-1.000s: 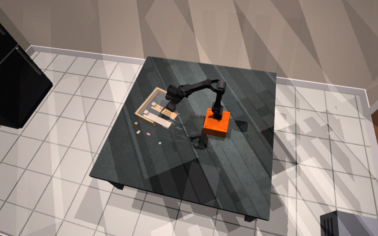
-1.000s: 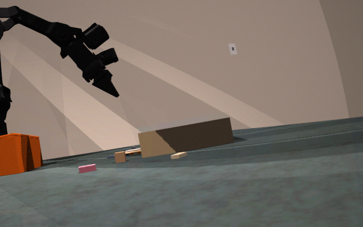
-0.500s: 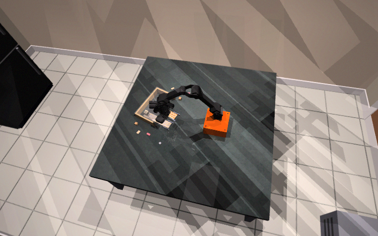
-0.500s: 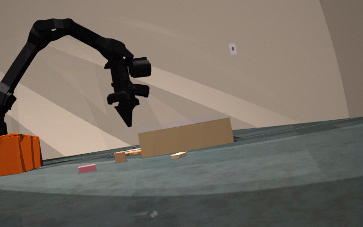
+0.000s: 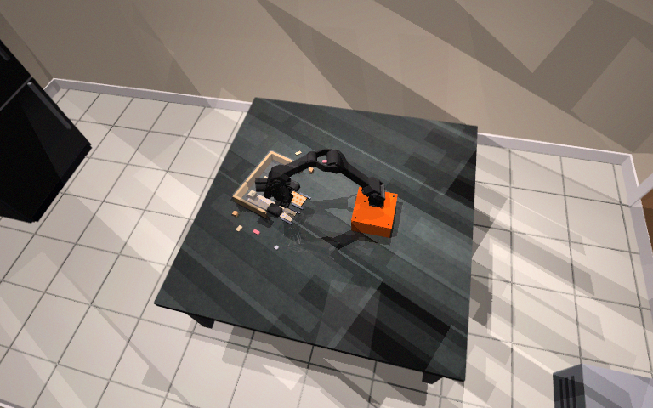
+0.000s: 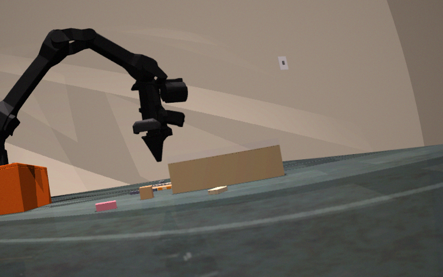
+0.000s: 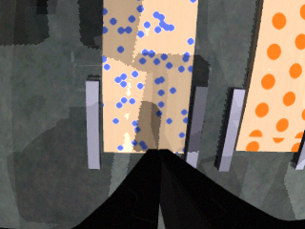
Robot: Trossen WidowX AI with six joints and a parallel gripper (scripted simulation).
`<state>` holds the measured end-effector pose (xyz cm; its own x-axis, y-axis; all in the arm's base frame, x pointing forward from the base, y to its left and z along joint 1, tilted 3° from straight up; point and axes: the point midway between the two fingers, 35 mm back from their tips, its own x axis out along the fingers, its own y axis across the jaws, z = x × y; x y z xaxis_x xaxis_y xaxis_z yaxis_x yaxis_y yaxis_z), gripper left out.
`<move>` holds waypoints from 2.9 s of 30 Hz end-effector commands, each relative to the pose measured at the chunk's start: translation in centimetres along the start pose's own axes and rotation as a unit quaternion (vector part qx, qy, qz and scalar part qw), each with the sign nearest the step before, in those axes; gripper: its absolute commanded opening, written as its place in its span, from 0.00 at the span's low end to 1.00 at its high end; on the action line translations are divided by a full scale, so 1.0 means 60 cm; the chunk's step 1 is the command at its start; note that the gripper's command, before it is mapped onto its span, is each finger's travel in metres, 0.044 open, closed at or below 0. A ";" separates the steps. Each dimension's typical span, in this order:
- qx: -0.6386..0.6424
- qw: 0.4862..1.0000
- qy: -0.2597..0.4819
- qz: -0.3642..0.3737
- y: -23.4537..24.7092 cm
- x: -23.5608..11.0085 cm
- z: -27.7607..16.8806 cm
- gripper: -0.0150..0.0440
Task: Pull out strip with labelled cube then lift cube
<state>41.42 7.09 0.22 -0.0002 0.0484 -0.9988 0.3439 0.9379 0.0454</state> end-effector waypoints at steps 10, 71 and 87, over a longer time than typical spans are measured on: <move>0.002 1.000 0.002 -0.001 0.001 0.040 0.000 0.25; 0.002 1.000 0.002 -0.001 0.003 0.104 -0.005 0.25; 0.002 1.000 0.002 -0.001 0.004 0.106 -0.004 0.25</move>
<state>41.21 7.66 -5.93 -0.0051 0.0477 -0.9989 0.3447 0.9377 0.0430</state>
